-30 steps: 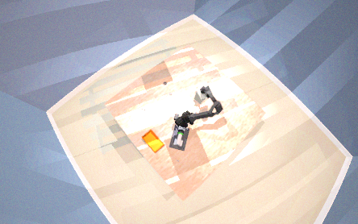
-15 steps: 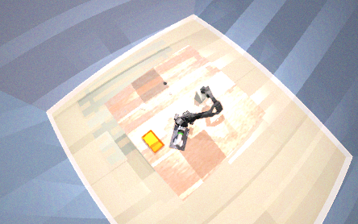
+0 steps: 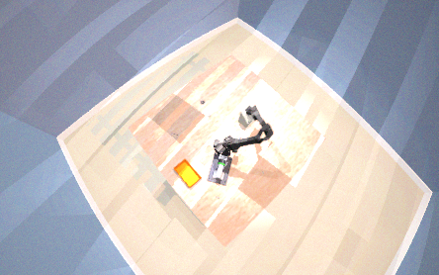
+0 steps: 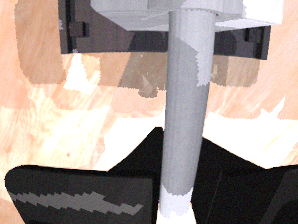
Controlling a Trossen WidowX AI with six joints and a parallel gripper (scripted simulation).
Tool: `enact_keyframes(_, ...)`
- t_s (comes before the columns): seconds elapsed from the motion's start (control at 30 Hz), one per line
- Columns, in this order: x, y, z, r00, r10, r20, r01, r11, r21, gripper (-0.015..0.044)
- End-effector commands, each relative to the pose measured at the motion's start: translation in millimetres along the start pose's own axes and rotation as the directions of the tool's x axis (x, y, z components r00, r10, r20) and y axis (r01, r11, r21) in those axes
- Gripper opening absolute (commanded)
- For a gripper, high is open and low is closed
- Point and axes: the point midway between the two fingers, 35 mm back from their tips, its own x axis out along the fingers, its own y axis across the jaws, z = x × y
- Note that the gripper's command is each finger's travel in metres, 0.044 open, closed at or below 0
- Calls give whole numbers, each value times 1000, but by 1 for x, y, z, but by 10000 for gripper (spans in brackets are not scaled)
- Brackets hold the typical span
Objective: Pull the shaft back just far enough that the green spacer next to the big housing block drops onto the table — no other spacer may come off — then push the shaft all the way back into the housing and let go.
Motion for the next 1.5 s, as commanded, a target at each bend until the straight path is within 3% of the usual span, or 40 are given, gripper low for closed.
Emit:
enact_keyframes(0.0,0,0,-1,1000,-2,-2,2,1000,-4,0)
enact_keyframes(1.47,0,0,-6,1000,-2,-2,2,1000,-4,0)
